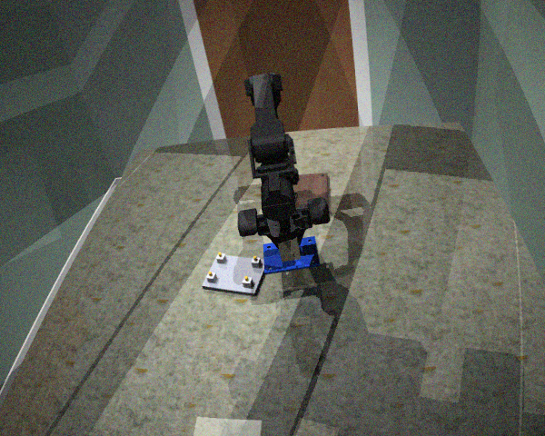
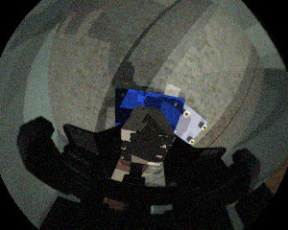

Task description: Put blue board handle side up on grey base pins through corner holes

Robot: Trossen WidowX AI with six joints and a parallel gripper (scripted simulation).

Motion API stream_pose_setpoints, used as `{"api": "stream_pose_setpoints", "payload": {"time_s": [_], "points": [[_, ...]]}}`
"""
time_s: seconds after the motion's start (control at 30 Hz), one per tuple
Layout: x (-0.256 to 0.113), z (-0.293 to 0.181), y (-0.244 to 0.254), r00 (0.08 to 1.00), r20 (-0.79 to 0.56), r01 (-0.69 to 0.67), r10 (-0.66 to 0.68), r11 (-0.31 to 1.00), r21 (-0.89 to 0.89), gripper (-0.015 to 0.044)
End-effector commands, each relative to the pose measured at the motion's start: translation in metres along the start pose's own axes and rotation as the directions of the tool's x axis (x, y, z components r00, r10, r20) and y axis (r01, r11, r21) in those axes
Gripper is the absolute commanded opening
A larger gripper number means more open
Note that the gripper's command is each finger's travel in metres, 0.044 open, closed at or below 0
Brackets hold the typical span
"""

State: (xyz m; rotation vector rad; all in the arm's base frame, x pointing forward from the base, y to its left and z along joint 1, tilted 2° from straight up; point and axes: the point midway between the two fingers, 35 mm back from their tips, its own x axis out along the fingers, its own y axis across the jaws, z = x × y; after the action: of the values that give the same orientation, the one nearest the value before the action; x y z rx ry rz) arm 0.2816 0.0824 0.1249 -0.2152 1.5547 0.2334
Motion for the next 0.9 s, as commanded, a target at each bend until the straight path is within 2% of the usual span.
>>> {"api": "stream_pose_setpoints", "payload": {"time_s": [0.0,0.87], "points": [[0.0,0.001,-0.01,1.0,0.008,0.01,-0.01,1.0,0.018,0.0],[-0.001,-0.011,-0.078,1.0,0.0,0.018,-0.018,0.985,0.173,0.0]]}}
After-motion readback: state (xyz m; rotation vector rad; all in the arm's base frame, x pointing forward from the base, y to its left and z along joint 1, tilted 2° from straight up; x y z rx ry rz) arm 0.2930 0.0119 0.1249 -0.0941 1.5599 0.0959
